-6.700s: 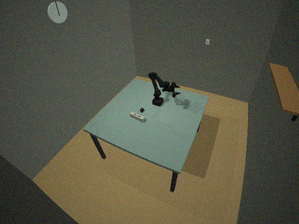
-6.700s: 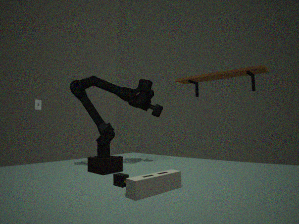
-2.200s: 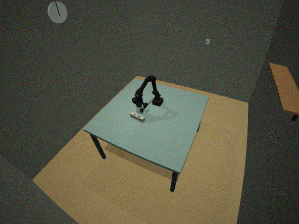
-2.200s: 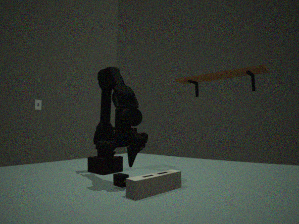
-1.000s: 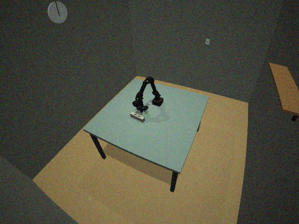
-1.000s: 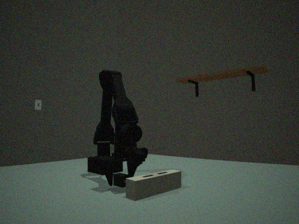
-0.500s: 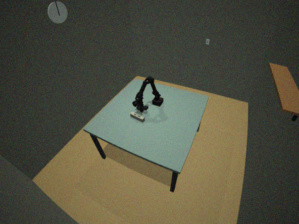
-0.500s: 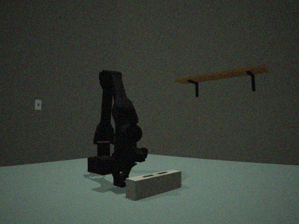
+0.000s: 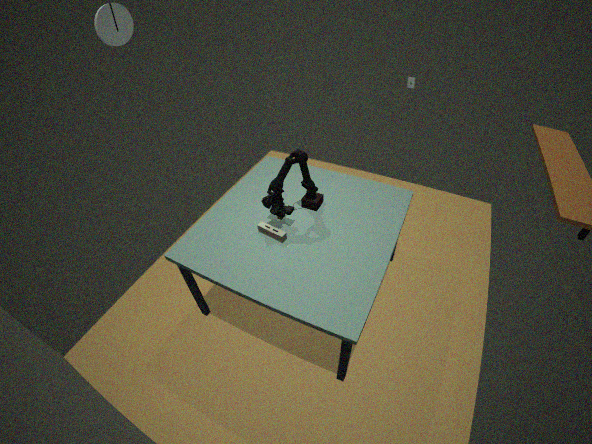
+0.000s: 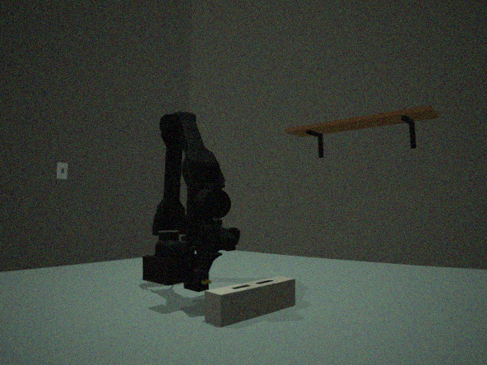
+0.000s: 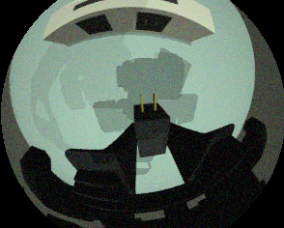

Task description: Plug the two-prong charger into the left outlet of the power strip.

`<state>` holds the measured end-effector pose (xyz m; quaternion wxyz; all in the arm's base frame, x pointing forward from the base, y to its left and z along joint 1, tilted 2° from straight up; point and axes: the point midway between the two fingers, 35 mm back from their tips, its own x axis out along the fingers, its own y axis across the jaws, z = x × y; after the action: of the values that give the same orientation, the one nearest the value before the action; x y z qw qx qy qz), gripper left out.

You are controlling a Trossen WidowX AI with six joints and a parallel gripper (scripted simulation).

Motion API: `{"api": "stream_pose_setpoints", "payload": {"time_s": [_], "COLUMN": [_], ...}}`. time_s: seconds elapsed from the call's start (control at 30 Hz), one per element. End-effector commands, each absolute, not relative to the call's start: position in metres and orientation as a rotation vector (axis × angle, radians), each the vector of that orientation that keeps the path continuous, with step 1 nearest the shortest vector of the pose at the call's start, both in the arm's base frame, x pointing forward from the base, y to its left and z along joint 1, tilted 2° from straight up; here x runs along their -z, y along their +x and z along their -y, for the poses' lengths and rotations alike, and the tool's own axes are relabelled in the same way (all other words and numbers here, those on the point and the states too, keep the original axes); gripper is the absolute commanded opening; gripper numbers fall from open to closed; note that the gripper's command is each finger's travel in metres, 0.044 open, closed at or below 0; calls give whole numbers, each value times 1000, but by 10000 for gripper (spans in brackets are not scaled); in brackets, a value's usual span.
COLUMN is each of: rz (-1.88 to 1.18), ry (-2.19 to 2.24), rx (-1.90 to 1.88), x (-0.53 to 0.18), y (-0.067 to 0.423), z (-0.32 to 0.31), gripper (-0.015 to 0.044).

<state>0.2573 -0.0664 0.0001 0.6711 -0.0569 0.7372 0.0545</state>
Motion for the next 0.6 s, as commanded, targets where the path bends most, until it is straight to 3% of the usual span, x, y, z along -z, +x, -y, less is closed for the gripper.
{"api": "stream_pose_setpoints", "payload": {"time_s": [0.0,0.57], "rz": [-1650,-1648], "ry": [-137,-109], "rx": [-121,-98], "x": [-23,-15], "y": [257,263], "z": [67,48], "gripper": [0,0]}}
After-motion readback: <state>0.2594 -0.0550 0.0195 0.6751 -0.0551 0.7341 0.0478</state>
